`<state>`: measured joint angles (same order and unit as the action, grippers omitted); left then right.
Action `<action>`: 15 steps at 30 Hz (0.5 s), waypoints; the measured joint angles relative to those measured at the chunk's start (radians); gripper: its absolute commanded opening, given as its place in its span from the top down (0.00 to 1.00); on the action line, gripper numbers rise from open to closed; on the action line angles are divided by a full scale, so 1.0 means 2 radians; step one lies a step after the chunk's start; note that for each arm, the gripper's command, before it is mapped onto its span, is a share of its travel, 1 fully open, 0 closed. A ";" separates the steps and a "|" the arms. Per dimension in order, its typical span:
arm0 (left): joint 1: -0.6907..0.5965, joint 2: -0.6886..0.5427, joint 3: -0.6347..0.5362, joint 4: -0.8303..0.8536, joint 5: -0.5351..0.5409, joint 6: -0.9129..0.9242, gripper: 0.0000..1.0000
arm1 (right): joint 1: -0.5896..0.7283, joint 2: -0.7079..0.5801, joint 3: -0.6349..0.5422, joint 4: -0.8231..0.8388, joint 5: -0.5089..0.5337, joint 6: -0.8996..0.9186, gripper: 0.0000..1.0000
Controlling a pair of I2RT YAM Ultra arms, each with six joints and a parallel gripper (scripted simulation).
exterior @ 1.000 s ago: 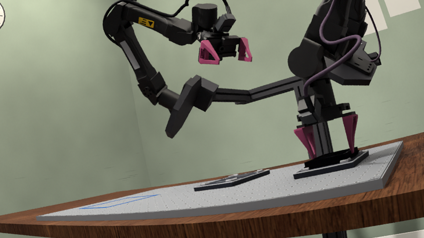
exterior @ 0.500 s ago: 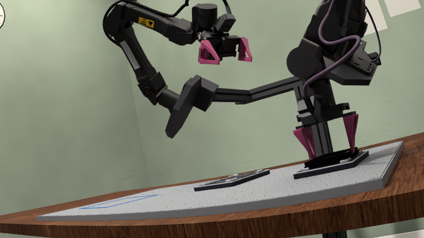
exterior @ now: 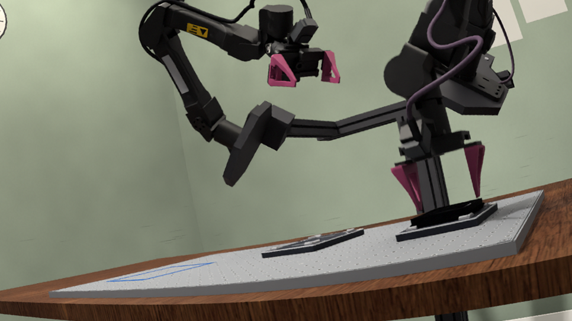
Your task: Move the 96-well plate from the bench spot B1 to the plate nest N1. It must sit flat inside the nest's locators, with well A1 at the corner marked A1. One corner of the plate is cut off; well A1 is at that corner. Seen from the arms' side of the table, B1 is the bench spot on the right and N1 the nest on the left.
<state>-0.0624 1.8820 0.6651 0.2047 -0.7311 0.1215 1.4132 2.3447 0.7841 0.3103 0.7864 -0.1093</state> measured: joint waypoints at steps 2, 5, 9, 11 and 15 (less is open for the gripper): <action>-0.004 -0.006 -0.001 -0.005 -0.002 -0.003 0.00 | 0.000 0.000 0.000 0.000 0.000 0.000 0.00; -0.007 -0.012 -0.001 -0.013 -0.004 -0.009 0.00 | 0.000 0.000 0.000 0.000 0.000 0.000 0.00; -0.029 -0.043 -0.007 -0.050 -0.013 -0.027 0.00 | 0.000 0.000 0.000 0.000 0.000 0.000 0.00; -0.053 -0.073 -0.007 -0.077 -0.020 -0.044 0.00 | 0.000 0.000 0.000 0.000 0.000 0.000 0.00; -0.102 -0.133 0.004 -0.136 -0.036 -0.082 0.00 | 0.000 0.000 0.000 0.000 0.000 0.000 0.00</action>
<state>-0.2657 1.6154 0.6731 -0.0677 -0.8040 -0.0425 1.4132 2.3447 0.7841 0.3103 0.7864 -0.1093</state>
